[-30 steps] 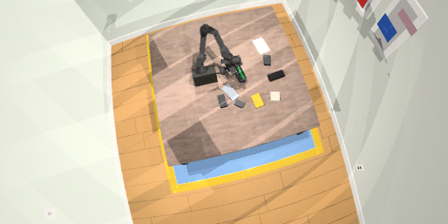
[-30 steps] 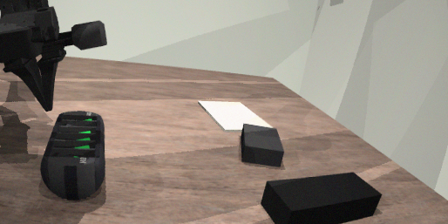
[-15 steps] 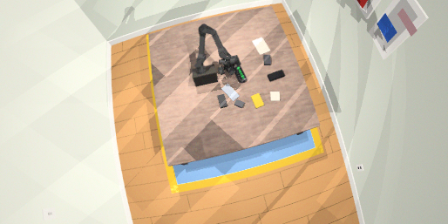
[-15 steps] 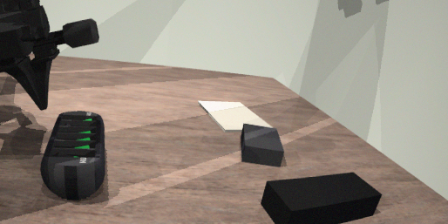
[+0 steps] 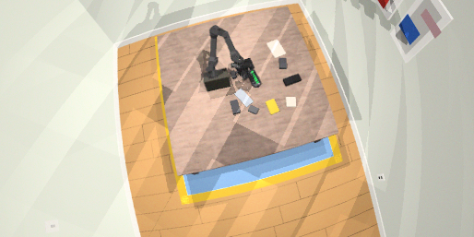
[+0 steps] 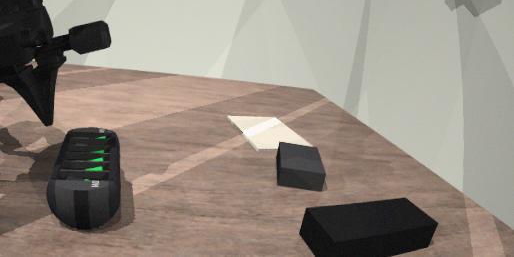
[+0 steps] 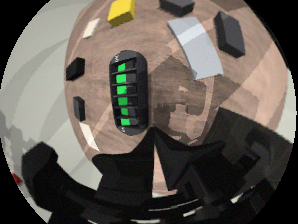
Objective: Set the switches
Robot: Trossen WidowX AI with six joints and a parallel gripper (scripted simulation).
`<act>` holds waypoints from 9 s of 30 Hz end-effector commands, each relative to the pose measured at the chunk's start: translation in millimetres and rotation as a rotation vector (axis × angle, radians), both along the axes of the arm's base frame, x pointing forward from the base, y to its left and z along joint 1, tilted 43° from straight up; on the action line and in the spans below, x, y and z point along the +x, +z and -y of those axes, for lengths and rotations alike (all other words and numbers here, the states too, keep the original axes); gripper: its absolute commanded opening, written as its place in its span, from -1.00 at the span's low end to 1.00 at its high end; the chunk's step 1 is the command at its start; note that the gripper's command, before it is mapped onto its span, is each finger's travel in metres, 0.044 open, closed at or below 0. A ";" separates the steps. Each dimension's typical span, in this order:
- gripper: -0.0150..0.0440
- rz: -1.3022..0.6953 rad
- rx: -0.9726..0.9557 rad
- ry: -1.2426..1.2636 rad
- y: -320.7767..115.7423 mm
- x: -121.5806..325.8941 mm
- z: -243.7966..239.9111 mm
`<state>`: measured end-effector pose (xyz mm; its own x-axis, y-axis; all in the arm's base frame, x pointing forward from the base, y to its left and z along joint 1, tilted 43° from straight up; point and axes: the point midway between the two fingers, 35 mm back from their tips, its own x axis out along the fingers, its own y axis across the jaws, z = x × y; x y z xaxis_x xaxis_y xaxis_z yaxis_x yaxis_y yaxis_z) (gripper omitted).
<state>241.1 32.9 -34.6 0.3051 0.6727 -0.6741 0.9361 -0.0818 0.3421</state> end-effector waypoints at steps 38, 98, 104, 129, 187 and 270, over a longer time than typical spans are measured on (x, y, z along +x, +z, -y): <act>1.00 -0.214 0.121 0.233 -37.4 75.7 95.8; 0.61 -0.214 0.121 0.232 -81.5 79.0 56.1; 0.65 -0.214 0.120 0.232 -77.3 78.7 57.8; 0.65 -0.214 0.081 0.222 -59.8 76.8 62.8; 0.65 -0.214 -0.038 0.193 -12.5 70.6 64.6; 0.65 -0.212 -0.204 0.151 51.2 59.2 39.5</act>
<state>302.4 -12.5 13.9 0.0568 0.5385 -0.8407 0.9840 0.1124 0.1385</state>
